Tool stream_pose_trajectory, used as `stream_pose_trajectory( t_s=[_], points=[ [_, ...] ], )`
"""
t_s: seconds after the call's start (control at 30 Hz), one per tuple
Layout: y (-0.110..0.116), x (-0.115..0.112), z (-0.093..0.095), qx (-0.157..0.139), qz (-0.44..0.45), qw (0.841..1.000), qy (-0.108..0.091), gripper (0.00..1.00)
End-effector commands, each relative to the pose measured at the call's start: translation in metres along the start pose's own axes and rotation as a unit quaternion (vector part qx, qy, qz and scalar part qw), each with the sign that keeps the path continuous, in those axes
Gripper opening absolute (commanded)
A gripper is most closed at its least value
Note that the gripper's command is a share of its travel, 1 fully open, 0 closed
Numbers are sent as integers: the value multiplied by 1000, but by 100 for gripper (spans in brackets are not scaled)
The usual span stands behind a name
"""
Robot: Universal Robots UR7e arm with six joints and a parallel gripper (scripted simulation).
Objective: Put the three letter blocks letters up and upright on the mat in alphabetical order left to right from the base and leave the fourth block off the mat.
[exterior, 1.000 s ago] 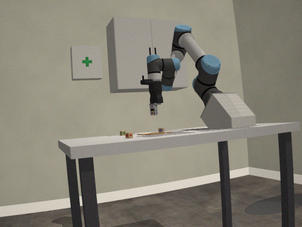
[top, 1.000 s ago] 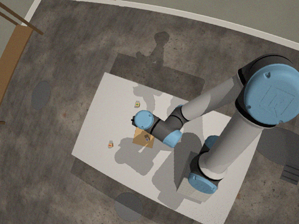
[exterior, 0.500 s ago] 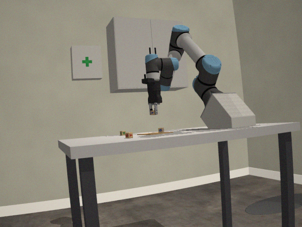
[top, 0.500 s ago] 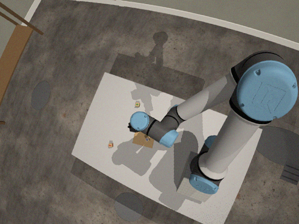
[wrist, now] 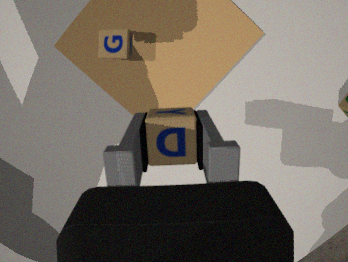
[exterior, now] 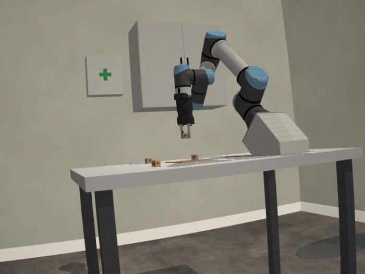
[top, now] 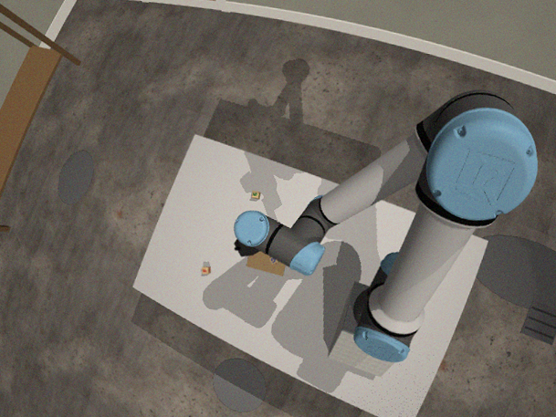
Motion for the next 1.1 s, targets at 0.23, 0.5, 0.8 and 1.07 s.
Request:
stream_pose_trajectory(
  t_s=[0.23,0.5,0.8,1.07],
  points=[
    [-17,-1,-1,0,-142,990,1,49],
    [-26,-3,-1,0,-229,973,1,49],
    [-36,-5,-1,0,-321,947,1,49],
    [-45,-7,-1,0,-404,915,1,49]
  ],
)
Point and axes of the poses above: the point where the finger pads meet when closed, its own z axis out along the fingers, its own x axis across the jaws, y = z × x, the point moved 4 cm from there along -z, back along the fingers, and after that the axes turned 11 degrees about -z, right-handed, at the moved point
